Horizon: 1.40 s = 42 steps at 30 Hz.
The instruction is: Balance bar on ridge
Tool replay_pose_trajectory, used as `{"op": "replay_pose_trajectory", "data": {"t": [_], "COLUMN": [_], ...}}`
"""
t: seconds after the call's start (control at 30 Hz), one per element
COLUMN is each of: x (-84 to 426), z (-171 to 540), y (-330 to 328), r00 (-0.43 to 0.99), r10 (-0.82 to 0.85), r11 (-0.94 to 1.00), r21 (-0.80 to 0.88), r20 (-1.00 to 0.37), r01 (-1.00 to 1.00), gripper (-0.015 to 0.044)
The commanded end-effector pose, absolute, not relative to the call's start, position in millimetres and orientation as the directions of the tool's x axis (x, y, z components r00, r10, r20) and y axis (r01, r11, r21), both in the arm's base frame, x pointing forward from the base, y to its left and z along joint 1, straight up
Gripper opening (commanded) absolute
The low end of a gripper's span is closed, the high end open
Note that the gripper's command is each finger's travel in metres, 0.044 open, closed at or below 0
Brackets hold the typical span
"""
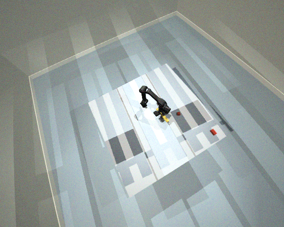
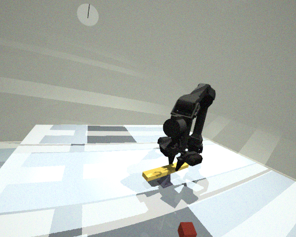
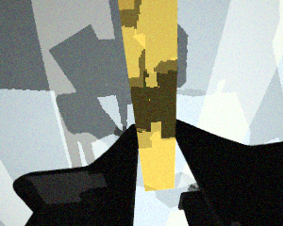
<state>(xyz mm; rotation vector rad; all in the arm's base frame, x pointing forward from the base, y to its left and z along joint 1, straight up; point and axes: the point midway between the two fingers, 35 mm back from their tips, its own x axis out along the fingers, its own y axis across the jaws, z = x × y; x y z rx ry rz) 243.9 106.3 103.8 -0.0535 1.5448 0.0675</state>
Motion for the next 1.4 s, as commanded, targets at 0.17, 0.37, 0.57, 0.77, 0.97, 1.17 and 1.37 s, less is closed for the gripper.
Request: {"op": "replay_pose_trajectory", "data": {"t": [0.17,0.37,0.57,0.77,0.97,1.17,1.37], "x": [243.9,243.9,243.9,243.9,243.9,243.9,243.9], "z": [103.8,103.8,103.8,103.8,103.8,103.8,103.8], "y": [106.3,106.3,106.3,106.3,106.3,106.3,106.3], "r00": [0.025,0.025,0.025,0.025,0.025,0.025,0.025], "r10": [0.01,0.01,0.01,0.01,0.01,0.01,0.01], "r11": [0.997,0.997,0.997,0.997,0.997,0.997,0.997], "r21": [0.008,0.008,0.008,0.008,0.008,0.008,0.008], "r20": [-1.0,-1.0,-1.0,-1.0,-1.0,-1.0,-1.0], "r01": [-0.077,-0.077,-0.077,-0.077,-0.077,-0.077,-0.077], "gripper": [0.0,0.0053,0.0167,0.0167,0.0167,0.0169,0.017]}}
